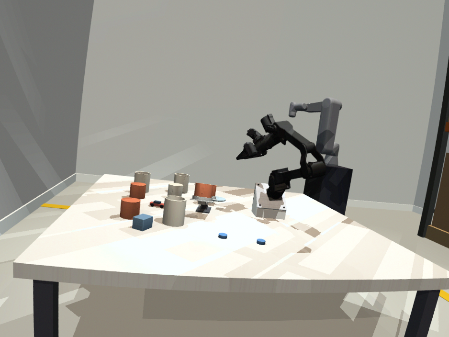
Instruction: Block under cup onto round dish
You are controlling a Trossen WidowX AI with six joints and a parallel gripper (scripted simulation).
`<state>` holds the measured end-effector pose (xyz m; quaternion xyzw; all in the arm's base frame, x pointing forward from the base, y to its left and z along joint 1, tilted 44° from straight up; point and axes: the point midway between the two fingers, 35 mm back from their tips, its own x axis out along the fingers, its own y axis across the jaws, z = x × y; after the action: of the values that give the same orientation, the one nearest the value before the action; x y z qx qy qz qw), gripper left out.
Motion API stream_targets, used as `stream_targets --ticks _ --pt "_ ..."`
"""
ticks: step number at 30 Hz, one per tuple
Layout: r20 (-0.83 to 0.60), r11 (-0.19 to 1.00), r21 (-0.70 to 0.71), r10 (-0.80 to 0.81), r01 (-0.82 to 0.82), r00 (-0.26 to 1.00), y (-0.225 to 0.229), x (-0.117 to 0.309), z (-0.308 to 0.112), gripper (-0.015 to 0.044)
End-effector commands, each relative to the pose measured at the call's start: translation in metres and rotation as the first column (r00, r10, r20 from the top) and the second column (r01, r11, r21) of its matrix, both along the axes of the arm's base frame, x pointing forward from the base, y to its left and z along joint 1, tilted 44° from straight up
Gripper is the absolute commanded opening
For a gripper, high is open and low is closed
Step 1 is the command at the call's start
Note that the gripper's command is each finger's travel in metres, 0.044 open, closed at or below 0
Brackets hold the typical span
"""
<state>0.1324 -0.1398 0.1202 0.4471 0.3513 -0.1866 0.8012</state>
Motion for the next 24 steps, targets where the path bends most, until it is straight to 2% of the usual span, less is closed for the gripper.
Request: stream_targets --ticks 1,8,11,15,24 --pt "0.052 0.994 0.000 0.108 -0.108 0.993 0.006 0.015 0.007 0.0440" --pt "0.156 0.954 -0.013 0.299 -0.301 0.941 0.019 0.042 0.021 0.0440" --pt "0.177 0.941 -0.017 0.334 -0.337 0.926 0.022 0.047 0.023 0.0440" --pt "0.173 0.935 -0.028 0.352 -0.352 0.920 0.021 0.048 0.023 0.0440" --pt "0.106 0.817 -0.152 0.574 -0.557 0.812 0.002 0.062 0.010 0.0440"
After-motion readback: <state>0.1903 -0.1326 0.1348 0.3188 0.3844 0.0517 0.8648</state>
